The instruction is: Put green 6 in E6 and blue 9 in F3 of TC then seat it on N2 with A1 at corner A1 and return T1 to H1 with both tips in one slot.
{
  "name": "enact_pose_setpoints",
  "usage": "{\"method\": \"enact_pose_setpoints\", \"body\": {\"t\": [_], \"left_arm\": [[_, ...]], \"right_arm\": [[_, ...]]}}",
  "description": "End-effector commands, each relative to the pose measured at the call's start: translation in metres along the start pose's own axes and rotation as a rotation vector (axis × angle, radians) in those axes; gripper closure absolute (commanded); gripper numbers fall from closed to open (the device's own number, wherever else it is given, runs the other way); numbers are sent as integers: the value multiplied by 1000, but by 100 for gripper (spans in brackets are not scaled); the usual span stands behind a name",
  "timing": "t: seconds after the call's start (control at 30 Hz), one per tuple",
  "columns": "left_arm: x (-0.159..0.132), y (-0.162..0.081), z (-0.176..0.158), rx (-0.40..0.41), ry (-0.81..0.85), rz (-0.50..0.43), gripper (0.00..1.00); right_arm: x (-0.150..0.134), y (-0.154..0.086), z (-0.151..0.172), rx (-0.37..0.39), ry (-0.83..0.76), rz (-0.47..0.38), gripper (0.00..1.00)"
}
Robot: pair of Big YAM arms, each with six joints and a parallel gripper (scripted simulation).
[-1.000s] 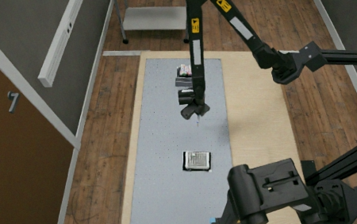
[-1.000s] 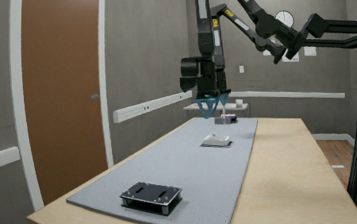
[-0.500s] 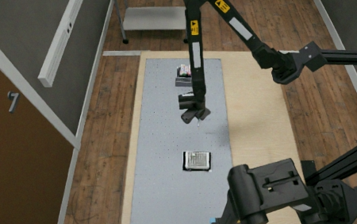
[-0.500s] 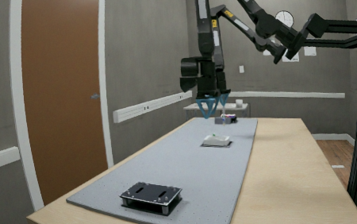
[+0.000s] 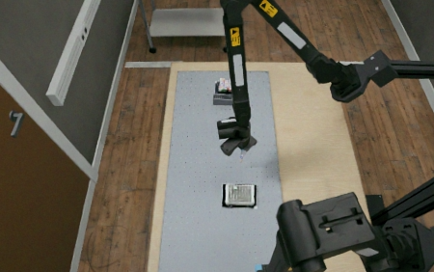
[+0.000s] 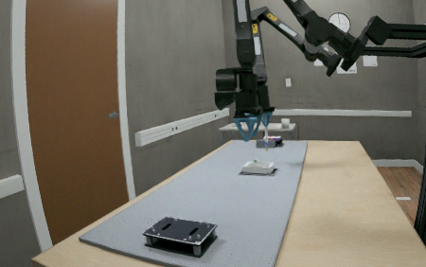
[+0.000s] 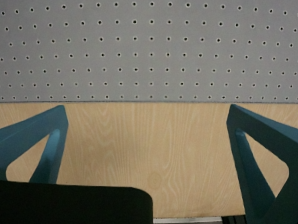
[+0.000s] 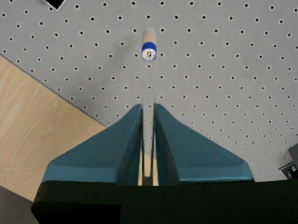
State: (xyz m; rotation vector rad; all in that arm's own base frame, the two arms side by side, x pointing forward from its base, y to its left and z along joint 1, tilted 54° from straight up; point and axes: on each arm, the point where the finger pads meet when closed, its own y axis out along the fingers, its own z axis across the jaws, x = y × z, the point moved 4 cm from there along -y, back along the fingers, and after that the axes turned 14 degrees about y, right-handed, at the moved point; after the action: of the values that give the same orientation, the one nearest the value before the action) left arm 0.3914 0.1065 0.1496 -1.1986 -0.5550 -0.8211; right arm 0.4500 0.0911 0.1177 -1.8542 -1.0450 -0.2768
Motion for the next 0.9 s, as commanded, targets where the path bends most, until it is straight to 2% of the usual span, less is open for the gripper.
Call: {"method": "enact_pose_setpoints", "body": {"t": [0.0, 0.43, 0.53, 0.6, 0.87], "left_arm": [[0, 0, 0, 0, 4, -2, 0], [0, 0, 0, 0, 4, -2, 0], [0, 0, 0, 0, 4, -2, 0], [0, 0, 0, 0, 4, -2, 0], [0, 0, 0, 0, 4, -2, 0]], "right_arm": [[-2, 6, 12, 11, 2, 22, 91], [7, 5, 32, 11, -1, 23, 91], [6, 8, 25, -1, 14, 29, 91], [10, 5, 37, 11, -1, 23, 91], [15, 4, 49, 11, -2, 22, 91]]}}
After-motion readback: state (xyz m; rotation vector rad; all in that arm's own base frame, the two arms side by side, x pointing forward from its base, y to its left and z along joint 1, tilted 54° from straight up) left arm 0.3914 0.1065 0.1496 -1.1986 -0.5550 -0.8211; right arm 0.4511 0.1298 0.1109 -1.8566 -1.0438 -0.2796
